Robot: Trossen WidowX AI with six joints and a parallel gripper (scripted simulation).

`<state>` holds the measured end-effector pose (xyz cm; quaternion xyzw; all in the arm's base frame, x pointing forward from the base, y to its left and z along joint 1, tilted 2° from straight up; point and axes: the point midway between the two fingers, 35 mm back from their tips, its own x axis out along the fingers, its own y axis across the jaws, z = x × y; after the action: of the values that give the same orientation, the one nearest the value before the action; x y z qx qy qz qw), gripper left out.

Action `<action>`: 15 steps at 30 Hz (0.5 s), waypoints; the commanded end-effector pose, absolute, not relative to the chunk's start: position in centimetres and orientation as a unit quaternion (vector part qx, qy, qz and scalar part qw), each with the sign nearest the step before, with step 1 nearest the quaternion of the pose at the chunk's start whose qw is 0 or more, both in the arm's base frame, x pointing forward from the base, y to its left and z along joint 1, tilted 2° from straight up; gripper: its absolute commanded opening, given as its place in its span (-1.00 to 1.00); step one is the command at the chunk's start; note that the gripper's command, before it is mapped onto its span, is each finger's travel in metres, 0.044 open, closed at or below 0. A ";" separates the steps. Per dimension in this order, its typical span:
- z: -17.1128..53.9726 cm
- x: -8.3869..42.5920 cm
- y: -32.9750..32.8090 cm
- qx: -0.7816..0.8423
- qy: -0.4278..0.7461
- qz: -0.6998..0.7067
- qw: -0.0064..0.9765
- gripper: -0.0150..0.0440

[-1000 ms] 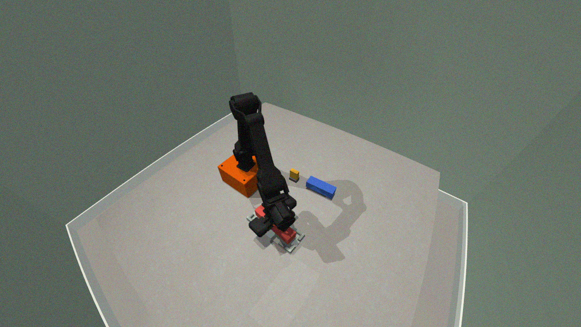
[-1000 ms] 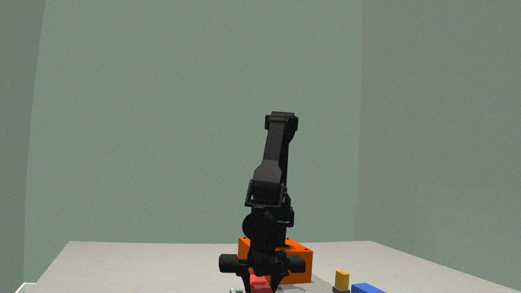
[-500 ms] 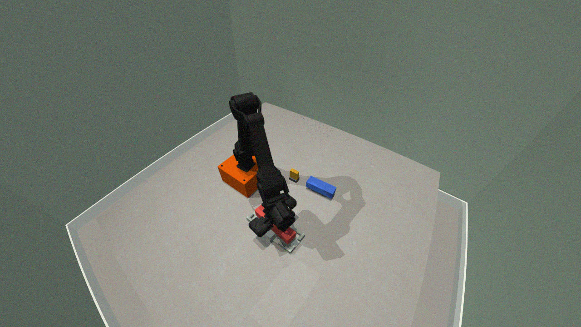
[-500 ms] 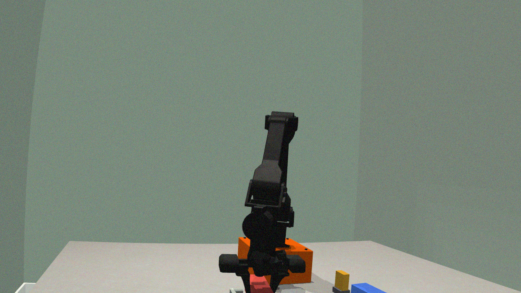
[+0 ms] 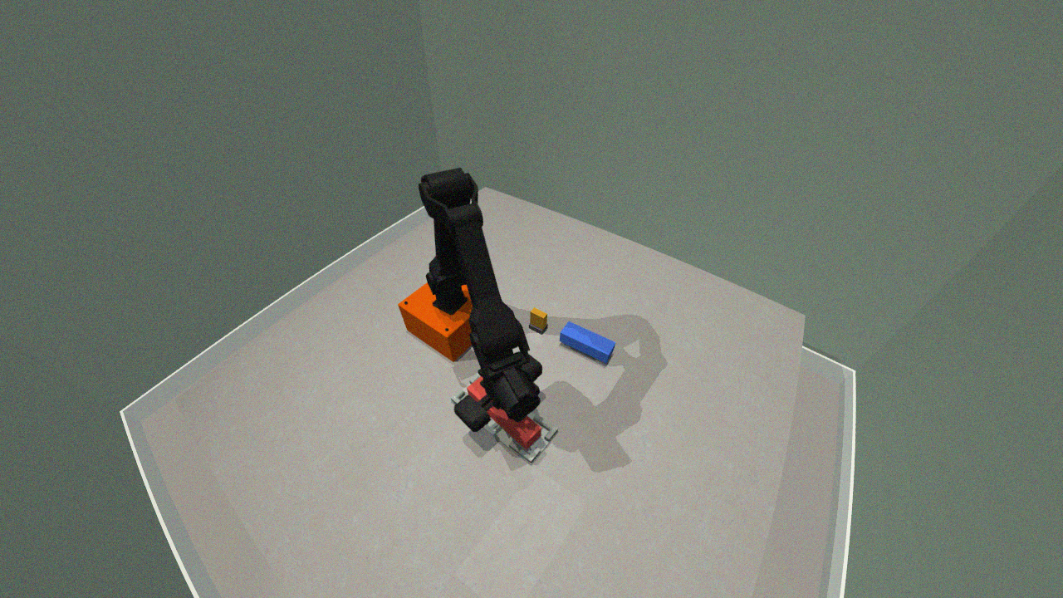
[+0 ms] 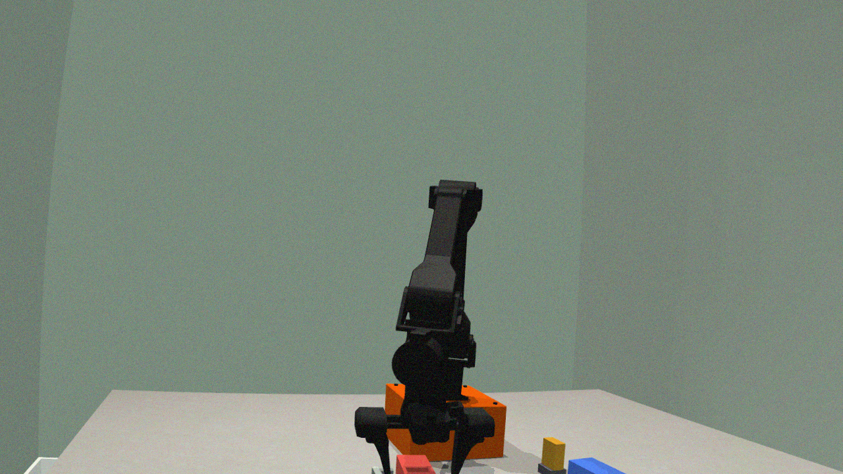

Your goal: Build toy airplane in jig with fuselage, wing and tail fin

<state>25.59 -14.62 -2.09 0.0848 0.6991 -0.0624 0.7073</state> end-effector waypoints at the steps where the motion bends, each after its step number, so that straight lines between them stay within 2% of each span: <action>1: 1.7 26.2 -15.1 0.081 0.692 -0.066 0.714 1.00; 5: 7.8 25.6 -15.0 0.079 0.692 -0.066 0.715 1.00; 15: 8.1 26.1 -15.2 0.057 0.693 -0.044 0.717 1.00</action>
<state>26.02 -15.15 7.96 0.0739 0.6925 -0.0584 0.7153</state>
